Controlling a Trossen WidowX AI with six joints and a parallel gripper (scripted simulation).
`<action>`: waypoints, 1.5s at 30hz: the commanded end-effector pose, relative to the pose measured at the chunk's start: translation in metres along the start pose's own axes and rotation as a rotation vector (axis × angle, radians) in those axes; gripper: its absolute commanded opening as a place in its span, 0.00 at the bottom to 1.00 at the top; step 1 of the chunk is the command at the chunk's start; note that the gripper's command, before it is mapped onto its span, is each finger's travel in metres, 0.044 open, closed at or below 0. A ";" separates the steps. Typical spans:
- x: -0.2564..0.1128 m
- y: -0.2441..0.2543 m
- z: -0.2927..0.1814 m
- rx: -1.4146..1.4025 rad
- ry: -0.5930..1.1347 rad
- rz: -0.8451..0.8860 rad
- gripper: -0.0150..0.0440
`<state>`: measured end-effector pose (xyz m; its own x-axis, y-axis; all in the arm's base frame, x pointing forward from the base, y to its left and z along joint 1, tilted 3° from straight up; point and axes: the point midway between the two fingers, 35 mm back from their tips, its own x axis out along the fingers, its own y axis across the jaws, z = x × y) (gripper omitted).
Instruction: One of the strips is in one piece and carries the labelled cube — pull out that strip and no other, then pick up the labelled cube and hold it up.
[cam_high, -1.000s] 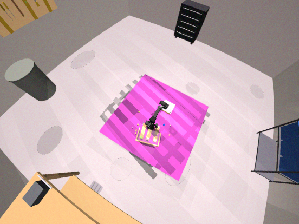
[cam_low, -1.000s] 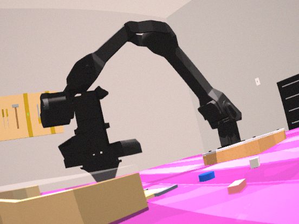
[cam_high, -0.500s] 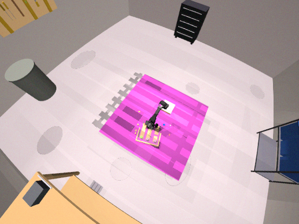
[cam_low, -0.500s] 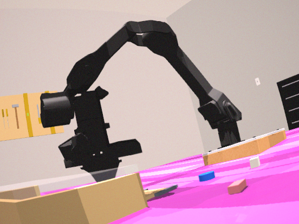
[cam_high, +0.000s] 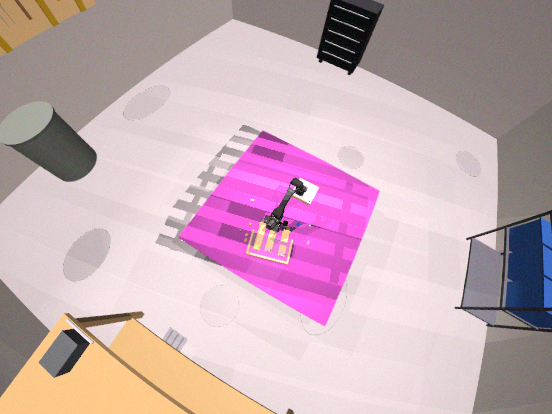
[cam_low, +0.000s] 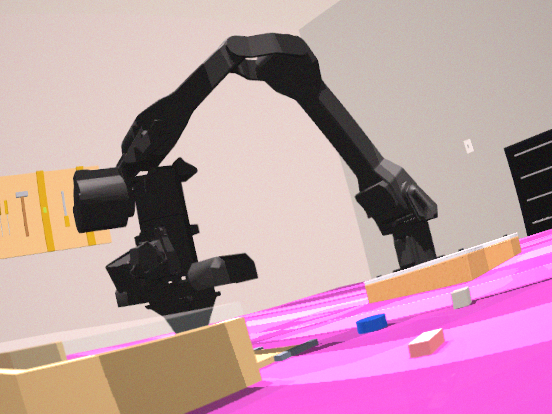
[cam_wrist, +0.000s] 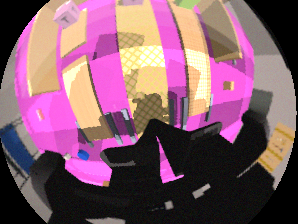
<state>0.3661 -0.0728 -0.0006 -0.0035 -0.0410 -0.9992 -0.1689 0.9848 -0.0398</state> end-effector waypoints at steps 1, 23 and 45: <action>0.004 0.000 -0.011 -0.004 0.016 0.003 0.25; 0.005 -0.001 -0.045 -0.004 0.019 0.003 0.25; 0.005 -0.002 -0.077 -0.004 0.021 0.003 0.25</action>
<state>0.3019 -0.0864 -0.0002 0.0005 -0.0416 -0.9991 -0.1708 0.9845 -0.0411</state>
